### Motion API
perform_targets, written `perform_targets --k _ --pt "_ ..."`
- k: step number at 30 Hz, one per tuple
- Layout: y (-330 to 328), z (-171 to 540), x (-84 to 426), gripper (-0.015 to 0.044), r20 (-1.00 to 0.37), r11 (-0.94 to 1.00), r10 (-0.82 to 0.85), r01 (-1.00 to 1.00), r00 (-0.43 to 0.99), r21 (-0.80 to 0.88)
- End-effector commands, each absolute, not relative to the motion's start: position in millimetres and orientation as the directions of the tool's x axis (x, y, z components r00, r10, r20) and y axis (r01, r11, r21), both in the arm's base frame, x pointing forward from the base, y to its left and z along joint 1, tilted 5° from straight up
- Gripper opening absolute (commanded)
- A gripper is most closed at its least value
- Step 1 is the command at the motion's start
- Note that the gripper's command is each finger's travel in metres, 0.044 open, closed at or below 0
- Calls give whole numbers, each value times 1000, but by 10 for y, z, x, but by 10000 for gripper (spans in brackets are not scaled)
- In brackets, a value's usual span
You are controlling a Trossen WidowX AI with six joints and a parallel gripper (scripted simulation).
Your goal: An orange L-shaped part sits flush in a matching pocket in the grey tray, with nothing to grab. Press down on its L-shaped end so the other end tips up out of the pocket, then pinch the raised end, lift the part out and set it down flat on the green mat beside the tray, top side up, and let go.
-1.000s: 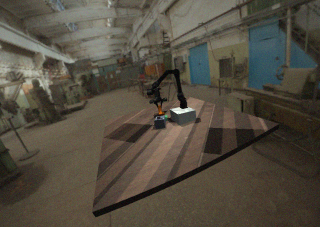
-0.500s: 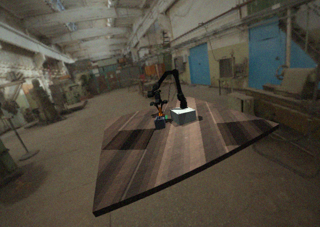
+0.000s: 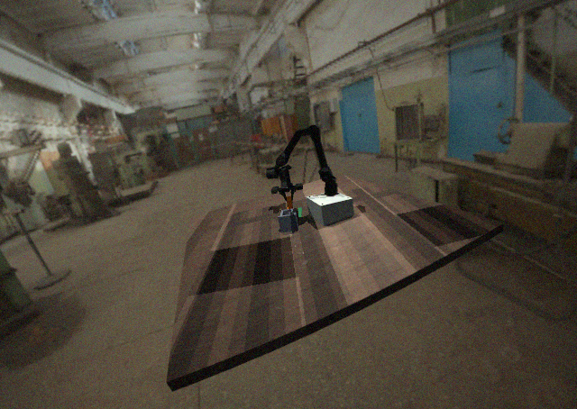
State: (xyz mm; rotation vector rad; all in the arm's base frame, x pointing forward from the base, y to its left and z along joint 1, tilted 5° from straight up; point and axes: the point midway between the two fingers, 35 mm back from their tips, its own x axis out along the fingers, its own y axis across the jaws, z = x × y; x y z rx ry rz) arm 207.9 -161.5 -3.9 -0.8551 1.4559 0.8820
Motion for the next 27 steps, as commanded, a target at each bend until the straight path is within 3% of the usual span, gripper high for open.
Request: perform_targets --k 1,21,27 --pt "-1606 -68 2056 0 -998 443 -17 -895 -66 52" --pt "-1606 -64 2065 0 -998 448 -16 -893 -64 50" --pt "-1606 -64 2065 157 -998 448 -16 -893 -64 50"
